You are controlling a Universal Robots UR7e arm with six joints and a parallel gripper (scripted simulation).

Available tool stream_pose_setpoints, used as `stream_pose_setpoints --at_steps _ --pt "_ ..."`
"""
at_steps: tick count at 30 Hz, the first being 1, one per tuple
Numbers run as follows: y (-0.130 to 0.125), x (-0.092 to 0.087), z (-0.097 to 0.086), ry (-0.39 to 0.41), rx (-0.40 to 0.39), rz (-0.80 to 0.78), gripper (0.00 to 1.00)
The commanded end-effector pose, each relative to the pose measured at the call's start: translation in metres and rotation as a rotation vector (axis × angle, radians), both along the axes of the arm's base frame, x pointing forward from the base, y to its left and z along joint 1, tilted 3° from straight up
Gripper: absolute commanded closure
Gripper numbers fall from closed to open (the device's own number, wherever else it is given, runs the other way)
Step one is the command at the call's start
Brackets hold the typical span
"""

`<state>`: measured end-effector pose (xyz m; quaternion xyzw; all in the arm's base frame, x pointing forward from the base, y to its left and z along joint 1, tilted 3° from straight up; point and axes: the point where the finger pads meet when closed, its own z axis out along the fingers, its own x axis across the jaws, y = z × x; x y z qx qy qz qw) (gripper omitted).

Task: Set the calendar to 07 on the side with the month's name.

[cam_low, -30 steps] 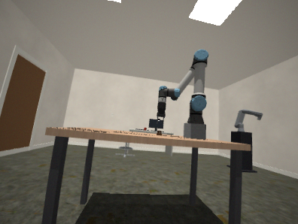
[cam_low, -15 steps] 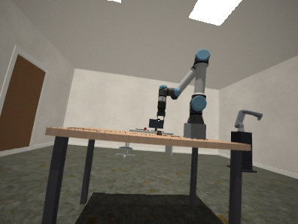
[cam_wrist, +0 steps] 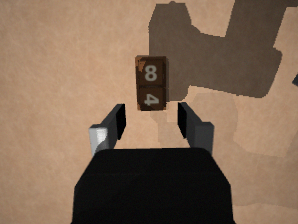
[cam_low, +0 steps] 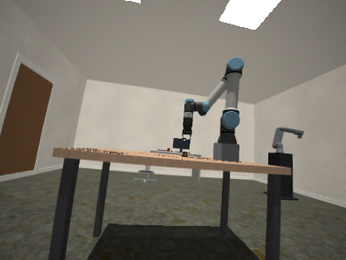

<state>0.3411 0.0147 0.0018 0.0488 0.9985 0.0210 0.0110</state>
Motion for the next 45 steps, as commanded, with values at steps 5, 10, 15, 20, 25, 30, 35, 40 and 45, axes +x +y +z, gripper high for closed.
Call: stream_pose_setpoints --at_steps 5,10,15,20,25,30,35,40,45 --pt "-0.03 -0.004 -0.008 -0.001 0.0 0.0 0.0" --pt "-0.032 -0.004 -0.009 -0.001 0.0 0.0 0.1" --pt "-0.032 -0.004 -0.009 -0.001 0.0 0.0 0.1" --pt "-0.032 -0.004 -0.009 -0.001 0.0 0.0 0.1" --pt "-0.032 -0.004 -0.009 -0.001 0.0 0.0 0.1" --pt "-0.032 -0.004 -0.009 -0.001 0.0 0.0 0.1" --pt "-0.032 -0.004 -0.009 -0.001 0.0 0.0 0.1" --pt "-0.032 -0.004 -0.009 -0.001 0.0 0.0 0.1" --pt "-0.032 -0.004 -0.009 -0.001 0.0 0.0 0.1"
